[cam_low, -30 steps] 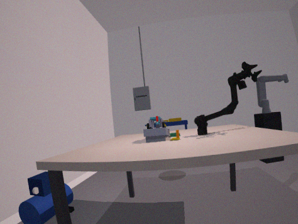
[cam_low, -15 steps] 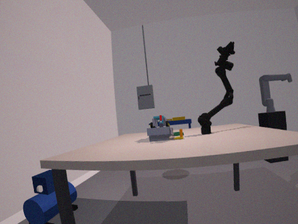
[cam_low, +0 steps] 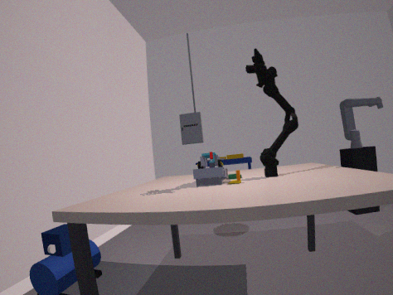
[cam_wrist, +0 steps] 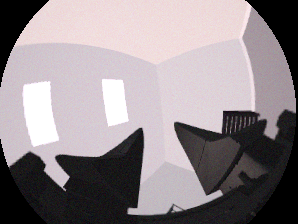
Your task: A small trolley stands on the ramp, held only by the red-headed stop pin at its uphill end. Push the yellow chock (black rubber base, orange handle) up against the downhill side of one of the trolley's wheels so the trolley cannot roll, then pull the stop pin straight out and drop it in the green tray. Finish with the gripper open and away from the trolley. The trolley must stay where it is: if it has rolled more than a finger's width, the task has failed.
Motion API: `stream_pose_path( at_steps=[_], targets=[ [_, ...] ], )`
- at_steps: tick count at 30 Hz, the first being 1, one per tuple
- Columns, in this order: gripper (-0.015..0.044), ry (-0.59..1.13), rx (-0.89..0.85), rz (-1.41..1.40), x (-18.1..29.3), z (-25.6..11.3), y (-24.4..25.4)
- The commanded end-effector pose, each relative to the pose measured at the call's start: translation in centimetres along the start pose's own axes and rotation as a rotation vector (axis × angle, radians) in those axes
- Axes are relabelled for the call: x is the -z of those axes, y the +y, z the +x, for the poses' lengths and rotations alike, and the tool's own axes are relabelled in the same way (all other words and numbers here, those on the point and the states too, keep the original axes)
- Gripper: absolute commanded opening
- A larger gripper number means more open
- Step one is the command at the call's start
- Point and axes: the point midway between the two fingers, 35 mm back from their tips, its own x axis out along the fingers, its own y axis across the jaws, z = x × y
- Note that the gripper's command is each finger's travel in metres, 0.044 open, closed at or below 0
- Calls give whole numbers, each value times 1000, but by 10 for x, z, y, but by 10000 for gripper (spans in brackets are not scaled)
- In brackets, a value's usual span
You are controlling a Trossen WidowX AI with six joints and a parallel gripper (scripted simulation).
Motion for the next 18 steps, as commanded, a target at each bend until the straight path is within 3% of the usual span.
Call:
stream_pose_path(
  at_steps=[1,10,18],
  targets=[
    [190,-171,94,183,-64,11,-40],
    [190,-604,350,536,-181,-4,-161],
    [190,-1059,655,773,-240,-71,-286]
  ],
)
